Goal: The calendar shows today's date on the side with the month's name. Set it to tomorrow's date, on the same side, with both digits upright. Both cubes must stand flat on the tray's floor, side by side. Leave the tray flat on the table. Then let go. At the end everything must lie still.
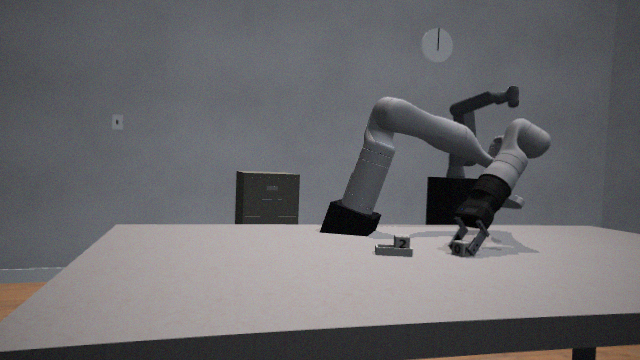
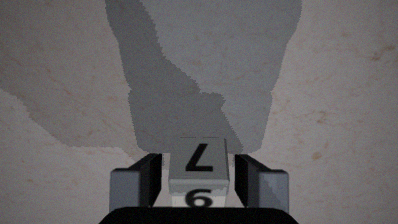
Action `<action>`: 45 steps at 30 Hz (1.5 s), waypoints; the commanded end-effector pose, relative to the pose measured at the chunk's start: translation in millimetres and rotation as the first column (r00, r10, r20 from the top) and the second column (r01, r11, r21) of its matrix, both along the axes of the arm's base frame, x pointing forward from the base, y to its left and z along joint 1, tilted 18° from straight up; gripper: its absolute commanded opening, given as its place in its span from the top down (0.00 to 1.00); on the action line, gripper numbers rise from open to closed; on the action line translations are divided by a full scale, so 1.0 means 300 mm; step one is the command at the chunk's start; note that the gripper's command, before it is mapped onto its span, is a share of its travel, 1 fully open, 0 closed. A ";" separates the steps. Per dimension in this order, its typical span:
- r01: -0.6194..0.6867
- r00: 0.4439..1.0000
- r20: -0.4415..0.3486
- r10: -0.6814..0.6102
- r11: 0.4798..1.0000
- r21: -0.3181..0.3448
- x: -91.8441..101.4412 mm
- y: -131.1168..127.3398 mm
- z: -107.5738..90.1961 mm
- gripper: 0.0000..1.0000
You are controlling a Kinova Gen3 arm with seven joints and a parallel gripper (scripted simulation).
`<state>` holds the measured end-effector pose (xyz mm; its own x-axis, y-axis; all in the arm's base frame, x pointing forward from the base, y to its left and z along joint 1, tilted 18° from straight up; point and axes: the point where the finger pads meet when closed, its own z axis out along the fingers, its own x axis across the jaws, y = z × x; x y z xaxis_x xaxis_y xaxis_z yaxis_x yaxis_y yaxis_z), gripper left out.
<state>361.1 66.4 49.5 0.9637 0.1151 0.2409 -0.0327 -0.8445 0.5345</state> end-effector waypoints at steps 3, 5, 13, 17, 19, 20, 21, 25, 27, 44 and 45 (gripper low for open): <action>0.000 1.000 0.001 0.000 1.000 0.001 0.000 0.000 0.001 0.10; 0.000 1.000 0.001 0.000 1.000 0.001 0.000 0.000 0.001 0.10; 0.000 1.000 0.001 0.000 1.000 0.001 0.000 0.000 0.001 0.10; 0.000 1.000 0.001 0.000 1.000 0.001 0.000 0.000 0.001 0.10; 0.000 1.000 0.001 0.000 1.000 0.001 0.000 0.000 0.001 0.10; 0.000 1.000 0.001 0.000 1.000 0.001 0.000 0.000 0.001 0.40; 0.000 1.000 0.001 0.000 1.000 0.001 0.000 0.000 0.001 0.40; 0.000 1.000 0.001 0.000 1.000 0.001 0.000 0.000 0.001 0.40; 0.000 1.000 0.001 0.000 1.000 0.001 0.000 0.000 0.001 0.40; 0.000 1.000 0.001 0.000 1.000 0.001 0.000 0.000 0.001 0.40; 0.000 1.000 0.001 0.000 1.000 0.001 0.000 0.000 0.001 0.40</action>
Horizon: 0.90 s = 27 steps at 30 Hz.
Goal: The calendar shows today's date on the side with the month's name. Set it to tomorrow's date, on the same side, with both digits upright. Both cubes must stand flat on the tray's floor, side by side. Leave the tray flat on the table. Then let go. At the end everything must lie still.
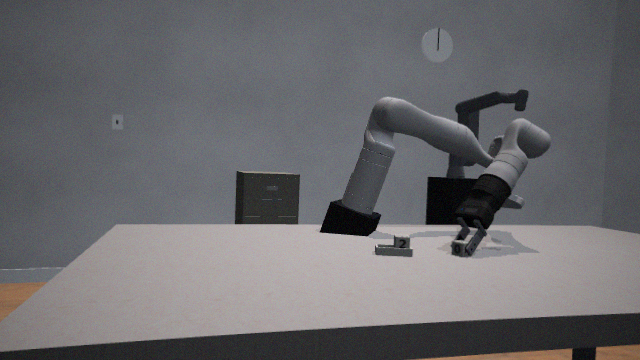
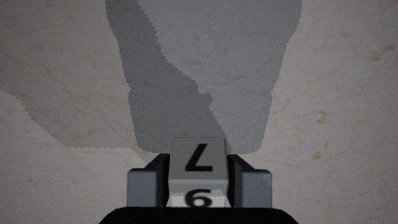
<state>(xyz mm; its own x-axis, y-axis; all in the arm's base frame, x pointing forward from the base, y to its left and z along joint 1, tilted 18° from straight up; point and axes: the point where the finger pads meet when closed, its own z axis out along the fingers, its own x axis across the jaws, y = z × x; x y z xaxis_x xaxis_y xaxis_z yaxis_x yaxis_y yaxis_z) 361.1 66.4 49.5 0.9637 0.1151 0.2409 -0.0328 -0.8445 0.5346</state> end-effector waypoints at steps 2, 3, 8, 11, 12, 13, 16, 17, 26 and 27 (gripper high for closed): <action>0.000 1.000 0.001 0.000 1.000 0.001 0.000 0.000 0.001 0.40; 0.000 1.000 0.001 0.000 1.000 0.001 0.000 0.000 0.001 0.40; 0.000 1.000 0.001 0.000 1.000 0.001 0.000 0.000 0.001 0.40; 0.000 1.000 0.001 0.000 1.000 0.001 0.000 0.000 0.003 0.40; 0.000 1.000 0.001 0.000 1.000 0.001 -0.001 -0.001 0.006 0.40; 0.000 1.000 0.001 0.000 1.000 0.001 -0.001 -0.002 0.010 0.40; 0.000 1.000 0.001 0.000 1.000 0.001 -0.006 -0.007 0.030 0.40; 0.000 1.000 0.001 0.000 1.000 0.001 -0.008 -0.009 0.039 0.40; 0.000 1.000 0.001 0.000 1.000 0.001 -0.028 -0.030 0.128 0.40; 0.000 1.000 0.001 0.000 1.000 0.001 -0.031 -0.033 0.142 0.40</action>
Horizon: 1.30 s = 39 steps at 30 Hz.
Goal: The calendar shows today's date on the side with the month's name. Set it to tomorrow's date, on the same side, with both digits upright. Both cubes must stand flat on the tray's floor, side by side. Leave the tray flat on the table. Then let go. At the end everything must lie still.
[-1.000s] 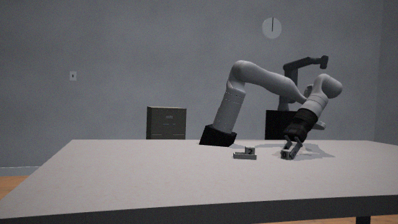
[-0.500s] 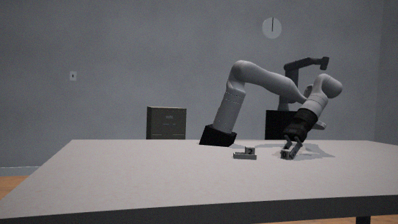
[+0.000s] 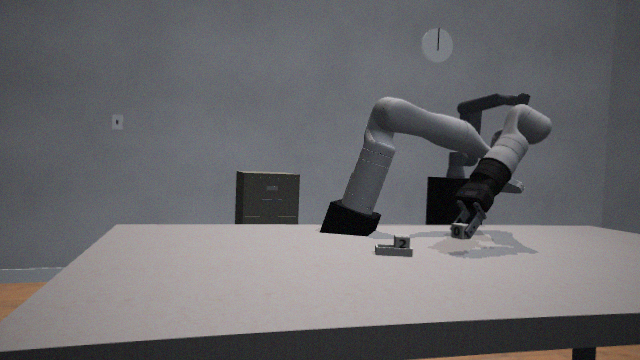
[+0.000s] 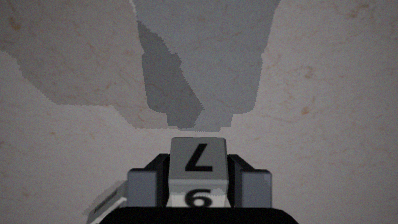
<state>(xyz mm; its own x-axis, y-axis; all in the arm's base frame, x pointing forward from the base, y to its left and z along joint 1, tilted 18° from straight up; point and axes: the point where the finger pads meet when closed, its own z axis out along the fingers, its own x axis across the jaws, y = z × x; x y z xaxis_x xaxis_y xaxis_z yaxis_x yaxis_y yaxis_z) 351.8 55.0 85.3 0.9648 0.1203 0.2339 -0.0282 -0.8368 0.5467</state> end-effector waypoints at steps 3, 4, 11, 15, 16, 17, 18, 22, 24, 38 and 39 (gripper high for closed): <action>0.002 1.000 0.006 -0.002 1.000 0.015 -0.008 -0.004 0.059 0.40; 0.002 1.000 0.006 -0.002 1.000 0.015 -0.010 -0.007 0.069 0.40; 0.002 1.000 0.006 -0.002 1.000 0.015 -0.018 -0.015 0.102 0.40; 0.002 1.000 0.006 -0.002 1.000 0.015 -0.018 -0.015 0.104 0.40; 0.002 1.000 0.006 -0.002 1.000 0.015 -0.018 -0.015 0.104 0.40; 0.002 1.000 0.006 -0.002 1.000 0.015 -0.018 -0.015 0.104 0.40; 0.002 1.000 0.006 -0.002 1.000 0.015 -0.018 -0.015 0.104 0.40; 0.002 1.000 0.006 -0.002 1.000 0.015 -0.018 -0.015 0.104 0.40; 0.002 1.000 0.006 -0.002 1.000 0.017 -0.018 -0.015 0.104 0.40; -0.024 0.999 -0.020 0.027 0.989 0.143 -0.021 -0.022 0.100 0.40; -0.028 0.999 -0.021 0.032 0.987 0.159 -0.021 -0.022 0.100 0.40</action>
